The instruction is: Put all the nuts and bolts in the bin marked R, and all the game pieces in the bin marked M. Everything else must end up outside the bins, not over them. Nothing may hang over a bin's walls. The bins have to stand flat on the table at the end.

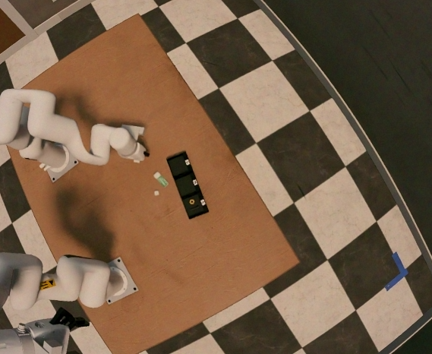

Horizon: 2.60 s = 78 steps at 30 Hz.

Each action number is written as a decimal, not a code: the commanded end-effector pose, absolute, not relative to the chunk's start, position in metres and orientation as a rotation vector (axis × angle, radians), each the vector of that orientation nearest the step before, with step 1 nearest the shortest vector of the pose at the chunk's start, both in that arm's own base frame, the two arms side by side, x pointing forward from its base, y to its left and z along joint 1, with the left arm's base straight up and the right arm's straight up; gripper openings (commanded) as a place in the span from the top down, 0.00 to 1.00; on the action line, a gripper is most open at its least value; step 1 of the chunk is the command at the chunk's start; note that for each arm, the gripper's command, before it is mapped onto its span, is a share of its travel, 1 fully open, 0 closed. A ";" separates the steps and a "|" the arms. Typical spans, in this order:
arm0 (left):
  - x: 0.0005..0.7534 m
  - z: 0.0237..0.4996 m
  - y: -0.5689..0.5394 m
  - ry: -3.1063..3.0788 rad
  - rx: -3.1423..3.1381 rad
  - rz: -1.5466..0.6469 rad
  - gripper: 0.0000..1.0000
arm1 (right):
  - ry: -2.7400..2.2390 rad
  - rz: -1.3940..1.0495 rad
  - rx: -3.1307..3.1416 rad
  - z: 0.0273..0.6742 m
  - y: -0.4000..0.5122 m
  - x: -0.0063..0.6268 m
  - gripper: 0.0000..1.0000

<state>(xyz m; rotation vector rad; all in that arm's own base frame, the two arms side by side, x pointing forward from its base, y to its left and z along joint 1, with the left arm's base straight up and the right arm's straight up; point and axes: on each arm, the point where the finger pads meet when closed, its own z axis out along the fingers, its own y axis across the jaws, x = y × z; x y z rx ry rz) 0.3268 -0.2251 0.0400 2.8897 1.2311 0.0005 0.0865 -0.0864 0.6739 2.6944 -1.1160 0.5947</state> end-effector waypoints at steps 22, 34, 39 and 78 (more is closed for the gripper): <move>0.328 0.082 -0.226 1.230 2.887 0.003 0.79 | -1.116 0.596 2.694 0.674 -0.087 0.087 0.00; 0.344 0.082 -0.264 1.230 2.887 0.003 0.79 | -1.116 0.596 2.694 0.674 -0.087 0.087 0.00; 0.352 0.082 -0.281 1.230 2.887 0.003 0.79 | -1.116 0.596 2.694 0.674 -0.087 0.087 0.00; 0.424 0.083 -0.444 0.255 3.112 0.021 0.79 | -1.116 0.596 2.694 0.674 -0.087 0.087 0.00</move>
